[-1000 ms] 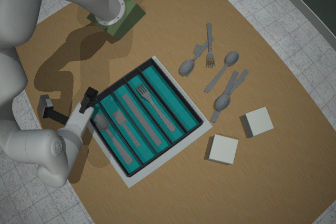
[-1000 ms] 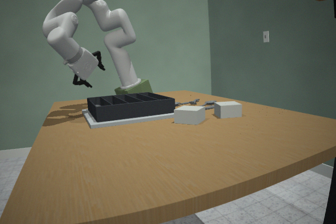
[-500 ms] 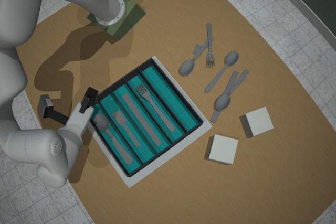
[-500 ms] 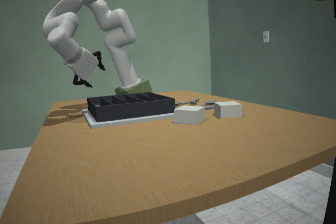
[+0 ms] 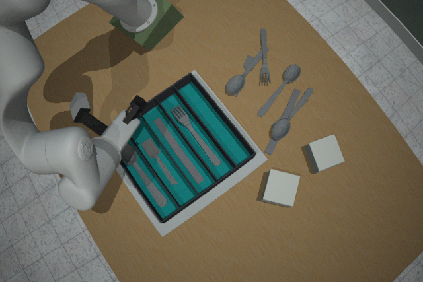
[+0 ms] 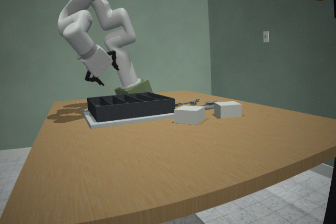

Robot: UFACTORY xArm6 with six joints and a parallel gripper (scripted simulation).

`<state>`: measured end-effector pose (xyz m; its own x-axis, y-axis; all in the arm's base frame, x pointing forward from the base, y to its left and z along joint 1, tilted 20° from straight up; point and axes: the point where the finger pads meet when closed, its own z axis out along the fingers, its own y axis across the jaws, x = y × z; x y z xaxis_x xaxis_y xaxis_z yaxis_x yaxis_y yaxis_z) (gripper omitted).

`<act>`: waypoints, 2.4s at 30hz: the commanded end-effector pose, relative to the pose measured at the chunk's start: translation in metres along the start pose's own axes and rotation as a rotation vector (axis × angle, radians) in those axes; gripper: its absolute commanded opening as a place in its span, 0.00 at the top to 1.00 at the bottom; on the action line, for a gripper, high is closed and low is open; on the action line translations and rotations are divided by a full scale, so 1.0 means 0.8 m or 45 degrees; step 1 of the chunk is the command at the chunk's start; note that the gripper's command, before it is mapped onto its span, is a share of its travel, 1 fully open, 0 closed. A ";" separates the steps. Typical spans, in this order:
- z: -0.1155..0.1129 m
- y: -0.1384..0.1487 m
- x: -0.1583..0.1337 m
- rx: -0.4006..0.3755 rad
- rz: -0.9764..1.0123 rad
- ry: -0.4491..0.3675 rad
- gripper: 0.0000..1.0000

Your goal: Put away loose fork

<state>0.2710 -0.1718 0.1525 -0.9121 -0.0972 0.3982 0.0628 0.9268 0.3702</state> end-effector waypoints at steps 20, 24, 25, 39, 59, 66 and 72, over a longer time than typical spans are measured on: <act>0.119 0.162 -0.071 0.252 0.507 -0.426 0.00; 0.136 0.183 -0.081 0.287 0.578 -0.480 0.00; 0.136 0.183 -0.081 0.287 0.578 -0.480 0.00; 0.187 0.253 -0.110 0.375 0.789 -0.662 0.00; 0.250 0.336 -0.147 0.500 1.056 -0.873 0.00; 0.268 0.361 -0.159 0.536 1.134 -0.933 0.00; 0.286 0.384 -0.168 0.567 1.204 -0.992 0.00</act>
<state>0.3183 0.2001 0.0229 -0.6102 0.7444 -0.2712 0.7907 0.5937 -0.1495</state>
